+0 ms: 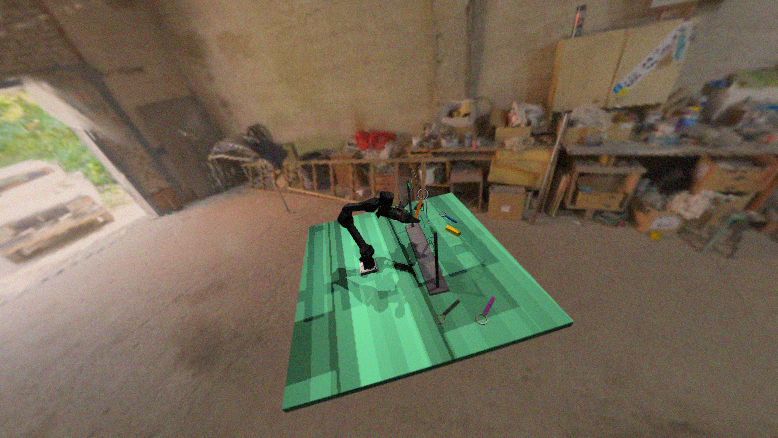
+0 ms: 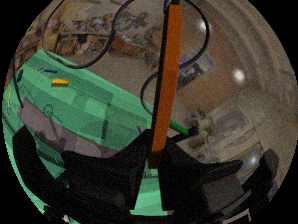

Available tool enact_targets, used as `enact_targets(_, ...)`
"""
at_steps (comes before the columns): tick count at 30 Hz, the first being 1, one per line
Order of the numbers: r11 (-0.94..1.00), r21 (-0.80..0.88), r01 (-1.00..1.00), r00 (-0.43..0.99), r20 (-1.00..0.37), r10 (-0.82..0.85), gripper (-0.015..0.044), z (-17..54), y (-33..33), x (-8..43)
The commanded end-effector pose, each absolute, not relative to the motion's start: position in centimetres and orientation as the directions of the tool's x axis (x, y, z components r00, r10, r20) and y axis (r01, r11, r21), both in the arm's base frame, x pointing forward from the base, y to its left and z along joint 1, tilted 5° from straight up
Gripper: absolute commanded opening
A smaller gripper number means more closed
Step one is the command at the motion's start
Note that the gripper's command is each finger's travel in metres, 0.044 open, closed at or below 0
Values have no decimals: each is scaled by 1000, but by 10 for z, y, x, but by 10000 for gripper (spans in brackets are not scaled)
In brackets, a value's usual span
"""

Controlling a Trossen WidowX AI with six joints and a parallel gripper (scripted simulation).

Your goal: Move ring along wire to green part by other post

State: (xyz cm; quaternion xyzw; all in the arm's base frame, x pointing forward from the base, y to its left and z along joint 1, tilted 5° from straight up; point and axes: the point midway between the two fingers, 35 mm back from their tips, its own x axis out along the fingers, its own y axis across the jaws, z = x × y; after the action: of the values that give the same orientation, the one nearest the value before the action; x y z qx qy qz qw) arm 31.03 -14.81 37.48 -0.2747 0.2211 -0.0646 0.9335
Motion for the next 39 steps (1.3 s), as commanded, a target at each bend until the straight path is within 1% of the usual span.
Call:
enact_targets(1,782,-623,6,896,-344,-281,-150,377,-154,309)
enact_targets(11,606,-795,25,903,-242,-355,-150,389,-167,310)
enact_targets(21,394,-918,48,908,-124,-400,-150,404,-177,311)
enact_targets(30,184,-980,70,910,-13,-414,-150,419,-182,312)
enact_targets(39,-8,-996,91,910,86,-407,-150,432,-184,312)
